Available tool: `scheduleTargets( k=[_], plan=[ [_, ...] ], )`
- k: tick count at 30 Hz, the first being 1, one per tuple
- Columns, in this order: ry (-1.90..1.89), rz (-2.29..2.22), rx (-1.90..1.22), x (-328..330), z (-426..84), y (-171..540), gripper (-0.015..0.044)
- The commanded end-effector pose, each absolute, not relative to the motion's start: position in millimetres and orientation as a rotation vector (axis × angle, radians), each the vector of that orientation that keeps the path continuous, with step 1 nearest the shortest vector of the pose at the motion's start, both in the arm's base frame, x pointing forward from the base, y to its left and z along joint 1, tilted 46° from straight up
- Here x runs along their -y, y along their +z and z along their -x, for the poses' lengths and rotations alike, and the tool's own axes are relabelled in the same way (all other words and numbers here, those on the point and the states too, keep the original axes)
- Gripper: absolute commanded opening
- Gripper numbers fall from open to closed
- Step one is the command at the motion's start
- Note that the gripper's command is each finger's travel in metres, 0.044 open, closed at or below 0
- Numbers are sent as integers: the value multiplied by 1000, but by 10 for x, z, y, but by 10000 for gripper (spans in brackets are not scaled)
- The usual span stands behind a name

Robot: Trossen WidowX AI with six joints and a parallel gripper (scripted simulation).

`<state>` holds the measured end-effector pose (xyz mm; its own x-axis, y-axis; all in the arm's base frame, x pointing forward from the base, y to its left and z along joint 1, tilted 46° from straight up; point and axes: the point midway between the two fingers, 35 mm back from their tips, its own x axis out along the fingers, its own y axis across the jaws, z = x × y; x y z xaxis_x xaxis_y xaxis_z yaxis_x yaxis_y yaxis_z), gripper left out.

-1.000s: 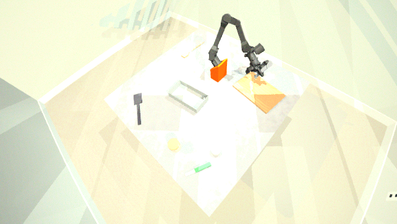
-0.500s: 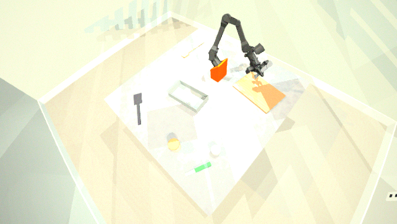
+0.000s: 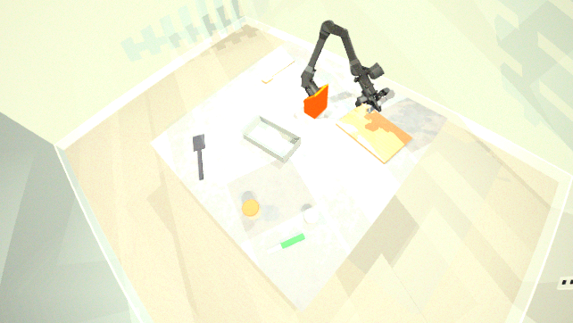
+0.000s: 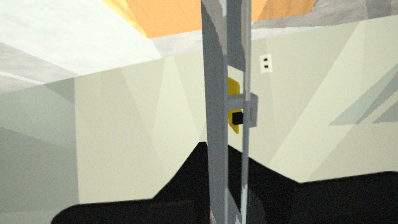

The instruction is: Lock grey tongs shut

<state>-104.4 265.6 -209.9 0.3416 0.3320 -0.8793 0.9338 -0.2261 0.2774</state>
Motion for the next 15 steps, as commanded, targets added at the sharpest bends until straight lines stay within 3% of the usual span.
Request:
scheduleTargets(
  k=[1,15],
  plan=[
    [-911,-1718,-1093,-2720,1050,-2167,-150],
    [-1032,-1549,-921,-2808,1038,-2397,-150]
  ],
)
